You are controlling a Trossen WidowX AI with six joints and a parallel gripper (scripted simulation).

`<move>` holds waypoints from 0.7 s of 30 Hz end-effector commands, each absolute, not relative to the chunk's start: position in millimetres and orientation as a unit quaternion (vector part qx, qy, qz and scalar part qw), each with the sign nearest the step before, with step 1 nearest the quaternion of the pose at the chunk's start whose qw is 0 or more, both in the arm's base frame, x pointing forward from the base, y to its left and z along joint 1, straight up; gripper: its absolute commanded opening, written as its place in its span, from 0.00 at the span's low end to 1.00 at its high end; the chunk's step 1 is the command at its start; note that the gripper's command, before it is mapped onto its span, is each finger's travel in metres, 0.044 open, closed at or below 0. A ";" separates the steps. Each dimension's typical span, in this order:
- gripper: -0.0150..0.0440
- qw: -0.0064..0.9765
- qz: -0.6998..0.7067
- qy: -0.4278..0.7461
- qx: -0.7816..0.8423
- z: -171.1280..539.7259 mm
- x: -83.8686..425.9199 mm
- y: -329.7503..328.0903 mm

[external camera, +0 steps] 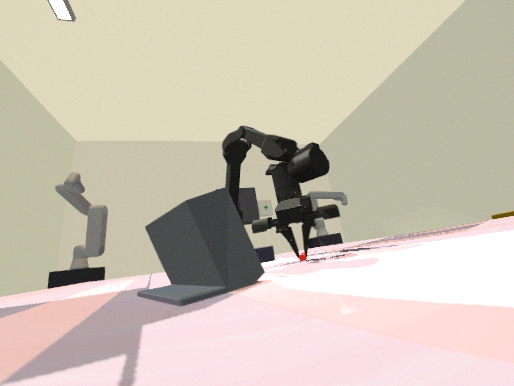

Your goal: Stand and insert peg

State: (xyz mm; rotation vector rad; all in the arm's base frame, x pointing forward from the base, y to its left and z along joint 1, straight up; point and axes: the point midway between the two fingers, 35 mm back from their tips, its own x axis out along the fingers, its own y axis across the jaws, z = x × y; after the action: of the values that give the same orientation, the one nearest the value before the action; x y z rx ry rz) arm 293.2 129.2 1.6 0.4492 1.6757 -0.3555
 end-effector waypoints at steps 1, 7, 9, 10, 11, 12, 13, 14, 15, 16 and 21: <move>0.34 0.643 -0.159 0.723 0.193 3.6 292.4 129.5; 0.34 0.662 -0.164 0.706 0.189 7.1 290.5 130.5; 0.34 0.668 -0.166 0.700 0.188 8.2 289.8 130.8; 0.34 0.671 -0.167 0.698 0.187 8.7 289.5 131.0; 0.34 0.674 -0.167 0.695 0.186 9.3 289.2 131.2; 0.34 0.677 -0.168 0.692 0.186 9.8 288.8 131.4; 0.34 0.680 -0.169 0.689 0.185 10.4 288.5 131.6; 0.34 0.683 -0.170 0.686 0.184 10.9 288.1 131.8; 0.34 0.686 -0.171 0.683 0.183 11.4 287.7 132.0; 0.34 0.689 -0.171 0.680 0.183 11.9 287.4 132.2; 0.34 0.704 -0.175 0.665 0.179 14.5 285.5 133.3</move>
State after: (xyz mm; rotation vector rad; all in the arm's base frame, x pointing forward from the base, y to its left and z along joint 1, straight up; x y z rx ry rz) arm 286.1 133.0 12.1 0.4025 1.5097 -0.3831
